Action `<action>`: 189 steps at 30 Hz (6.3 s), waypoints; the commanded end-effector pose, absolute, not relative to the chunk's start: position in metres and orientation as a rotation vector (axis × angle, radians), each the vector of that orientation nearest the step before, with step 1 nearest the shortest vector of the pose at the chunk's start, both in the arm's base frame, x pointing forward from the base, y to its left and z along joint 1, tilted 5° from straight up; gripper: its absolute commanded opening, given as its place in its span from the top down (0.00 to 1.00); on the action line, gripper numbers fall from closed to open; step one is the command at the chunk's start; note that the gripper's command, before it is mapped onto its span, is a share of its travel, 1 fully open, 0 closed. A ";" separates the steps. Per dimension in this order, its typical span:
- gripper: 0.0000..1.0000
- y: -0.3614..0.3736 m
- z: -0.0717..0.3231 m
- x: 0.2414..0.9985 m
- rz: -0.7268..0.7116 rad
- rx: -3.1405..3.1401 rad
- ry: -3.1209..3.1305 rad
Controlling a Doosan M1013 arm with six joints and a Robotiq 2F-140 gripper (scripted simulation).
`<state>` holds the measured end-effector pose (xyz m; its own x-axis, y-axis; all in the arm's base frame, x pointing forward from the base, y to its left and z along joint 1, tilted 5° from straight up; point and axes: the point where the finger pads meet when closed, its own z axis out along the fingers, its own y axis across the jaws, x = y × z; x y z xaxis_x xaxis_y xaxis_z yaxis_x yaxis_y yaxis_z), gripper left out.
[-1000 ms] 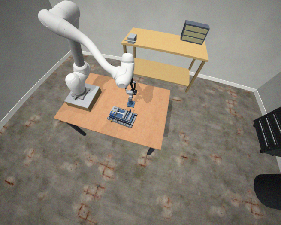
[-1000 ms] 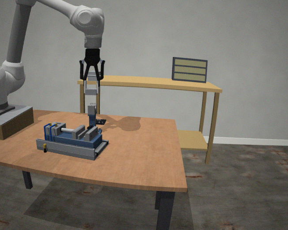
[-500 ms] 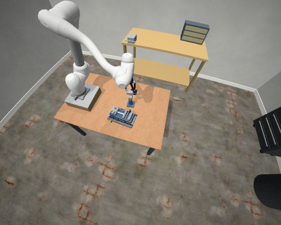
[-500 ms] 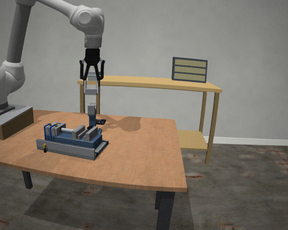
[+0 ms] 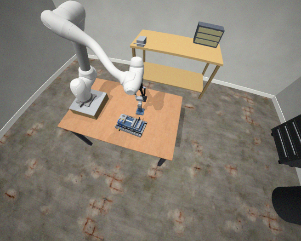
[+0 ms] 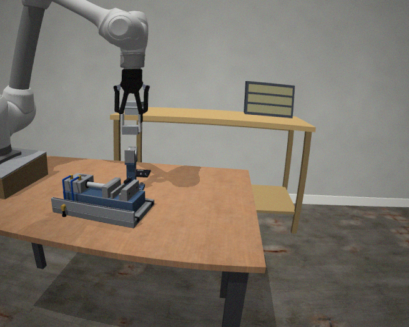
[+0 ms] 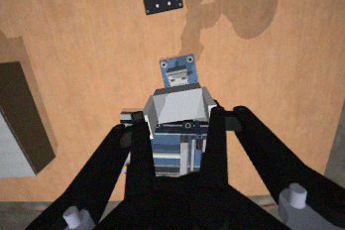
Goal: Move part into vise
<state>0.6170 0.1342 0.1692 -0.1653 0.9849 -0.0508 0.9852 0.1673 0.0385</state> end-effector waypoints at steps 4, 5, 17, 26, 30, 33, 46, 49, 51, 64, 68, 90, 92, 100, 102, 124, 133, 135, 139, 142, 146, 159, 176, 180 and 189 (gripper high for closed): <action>1.00 0.143 0.173 0.627 0.059 2.029 2.316; 1.00 0.144 0.173 0.628 0.069 2.038 2.310; 1.00 0.163 0.176 0.644 0.208 2.152 2.228; 1.00 0.186 0.183 0.669 0.392 2.302 2.096; 1.00 0.191 0.186 0.676 0.440 2.340 2.056; 1.00 0.199 0.191 0.687 0.516 2.401 1.989; 1.00 0.221 0.219 0.739 0.835 2.644 1.645; 1.00 0.224 0.229 0.755 0.929 2.711 1.520; 1.00 0.224 0.237 0.767 0.992 2.755 1.429; 1.00 0.207 0.284 0.833 1.331 2.954 0.811; 1.00 0.190 0.302 0.856 1.442 2.999 0.537; 1.00 0.037 0.356 0.922 1.745 2.830 -1.068; 1.00 0.027 0.356 0.922 1.746 2.802 -1.152; 1.00 -0.027 0.351 0.917 1.716 2.594 -1.631; 1.00 -0.044 0.348 0.913 1.694 2.511 -1.781; 1.00 -0.153 0.279 0.826 1.224 1.497 -2.878; 1.00 -0.161 0.253 0.789 1.007 1.144 -3.070; 1.00 -0.161 0.246 0.779 0.945 1.050 -3.109; 1.00 -0.158 0.233 0.760 0.825 0.873 -3.168; 1.00 -0.155 0.225 0.747 0.738 0.752 -3.199; 1.00 -0.148 0.216 0.731 0.630 0.605 -3.225; 1.00 -0.125 0.199 0.697 0.384 0.294 -3.238; 1.00 -0.100 0.191 0.673 0.181 0.060 -3.207; 1.00 -0.096 0.190 0.669 0.151 0.028 -3.199; 1.00 -0.091 0.190 0.665 0.119 -0.007 -3.190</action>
